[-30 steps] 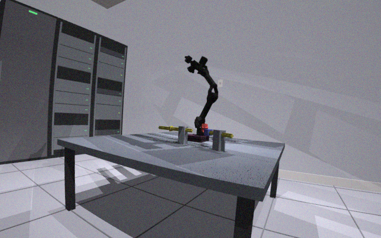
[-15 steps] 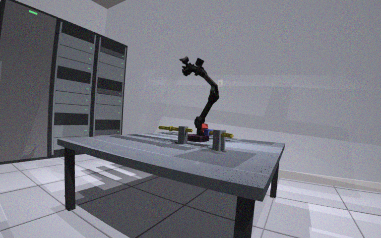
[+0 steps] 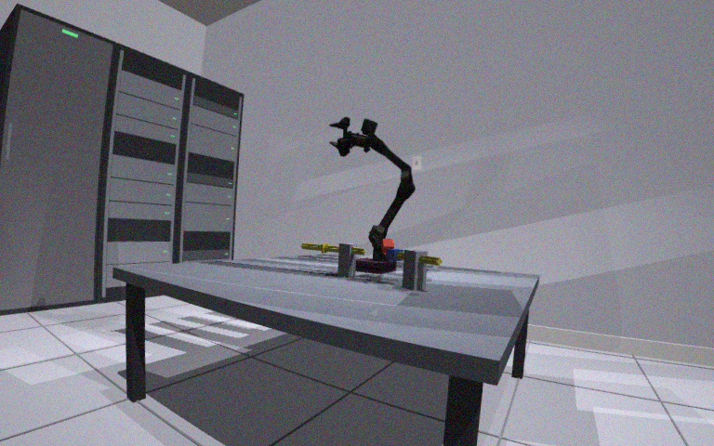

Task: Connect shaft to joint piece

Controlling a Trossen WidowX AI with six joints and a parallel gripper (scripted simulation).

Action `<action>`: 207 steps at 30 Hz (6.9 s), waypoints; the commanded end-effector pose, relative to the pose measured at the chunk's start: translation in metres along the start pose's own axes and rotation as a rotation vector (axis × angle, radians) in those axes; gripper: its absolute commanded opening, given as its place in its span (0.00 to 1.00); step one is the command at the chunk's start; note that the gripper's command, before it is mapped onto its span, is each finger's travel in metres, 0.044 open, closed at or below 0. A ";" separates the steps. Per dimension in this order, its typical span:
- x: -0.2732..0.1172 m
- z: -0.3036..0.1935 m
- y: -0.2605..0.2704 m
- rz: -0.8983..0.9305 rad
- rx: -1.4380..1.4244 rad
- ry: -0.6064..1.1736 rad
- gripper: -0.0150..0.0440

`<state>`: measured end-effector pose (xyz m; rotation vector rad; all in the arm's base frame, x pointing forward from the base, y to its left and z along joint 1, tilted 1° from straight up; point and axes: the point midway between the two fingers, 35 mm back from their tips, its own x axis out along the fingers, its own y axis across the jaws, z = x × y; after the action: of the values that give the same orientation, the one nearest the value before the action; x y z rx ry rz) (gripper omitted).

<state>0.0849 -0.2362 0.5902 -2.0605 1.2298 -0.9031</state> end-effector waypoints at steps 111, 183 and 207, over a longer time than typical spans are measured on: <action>-0.420 0.369 0.119 1.565 0.174 -0.753 1.00; -0.466 0.460 0.136 1.545 0.022 -0.824 0.73; -0.466 0.460 0.136 1.545 0.022 -0.824 0.56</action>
<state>0.2119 0.1867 0.0884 -0.7030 1.6562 0.5878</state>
